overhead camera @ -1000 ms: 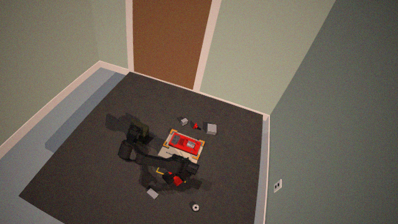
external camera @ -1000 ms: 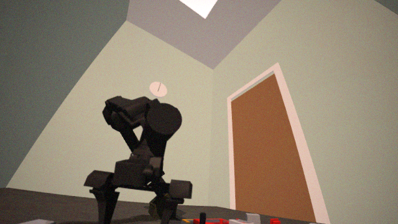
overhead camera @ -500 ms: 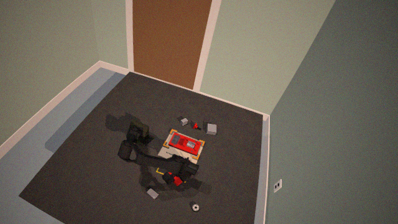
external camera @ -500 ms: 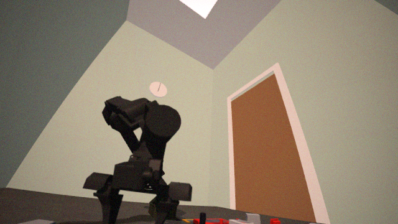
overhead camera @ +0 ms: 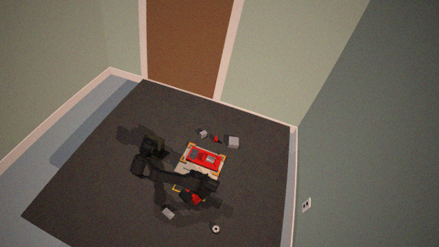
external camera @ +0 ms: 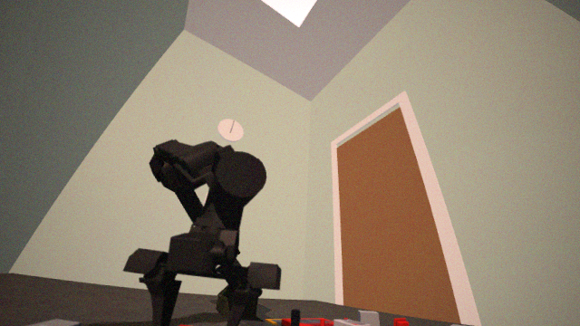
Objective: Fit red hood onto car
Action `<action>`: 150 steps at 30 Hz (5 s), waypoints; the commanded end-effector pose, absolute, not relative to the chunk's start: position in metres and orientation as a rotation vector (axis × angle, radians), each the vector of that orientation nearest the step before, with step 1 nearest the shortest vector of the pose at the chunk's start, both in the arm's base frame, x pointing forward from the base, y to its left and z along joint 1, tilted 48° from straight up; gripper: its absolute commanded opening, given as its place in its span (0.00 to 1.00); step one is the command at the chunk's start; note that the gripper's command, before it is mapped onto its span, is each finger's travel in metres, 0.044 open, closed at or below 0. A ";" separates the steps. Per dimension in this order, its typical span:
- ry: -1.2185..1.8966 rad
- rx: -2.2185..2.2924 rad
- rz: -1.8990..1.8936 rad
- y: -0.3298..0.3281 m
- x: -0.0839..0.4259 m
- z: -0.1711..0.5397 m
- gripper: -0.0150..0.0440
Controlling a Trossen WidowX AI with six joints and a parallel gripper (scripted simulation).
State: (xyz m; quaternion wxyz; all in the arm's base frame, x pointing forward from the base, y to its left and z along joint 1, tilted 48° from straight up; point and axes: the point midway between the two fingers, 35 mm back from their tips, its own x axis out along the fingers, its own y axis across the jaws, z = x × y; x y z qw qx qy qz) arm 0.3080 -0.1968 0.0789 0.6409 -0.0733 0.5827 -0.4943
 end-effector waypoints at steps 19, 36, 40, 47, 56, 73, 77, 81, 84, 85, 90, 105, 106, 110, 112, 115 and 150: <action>1.323 -0.160 -1.128 -0.158 0.319 0.116 0.25; 1.324 -0.159 -1.127 -0.130 0.326 0.142 0.25; 1.333 -0.172 -1.120 -0.130 0.325 0.137 0.25; 1.369 -0.208 -1.069 -0.110 0.339 0.115 0.25; 1.414 -0.259 -1.005 -0.081 0.353 0.086 0.25; 1.494 -0.364 -0.895 -0.025 0.367 0.028 0.25; 1.511 -0.389 -0.873 -0.013 0.368 0.015 0.25; 1.526 -0.414 -0.850 -0.001 0.368 0.002 0.25; 1.538 -0.434 -0.834 0.009 0.367 -0.008 0.25; 1.541 -0.441 -0.829 0.012 0.367 -0.012 0.25; 1.561 -0.473 -0.804 0.026 0.365 -0.028 0.25; 1.570 -0.490 -0.793 0.014 0.359 -0.052 0.25; 1.570 -0.490 -0.793 0.011 0.358 -0.056 0.25; 1.569 -0.491 -0.794 -0.001 0.354 -0.068 0.25; 1.569 -0.491 -0.794 -0.003 0.353 -0.070 0.25; 1.569 -0.491 -0.794 -0.003 0.353 -0.070 0.25; 1.569 -0.491 -0.794 -0.005 0.353 -0.072 0.25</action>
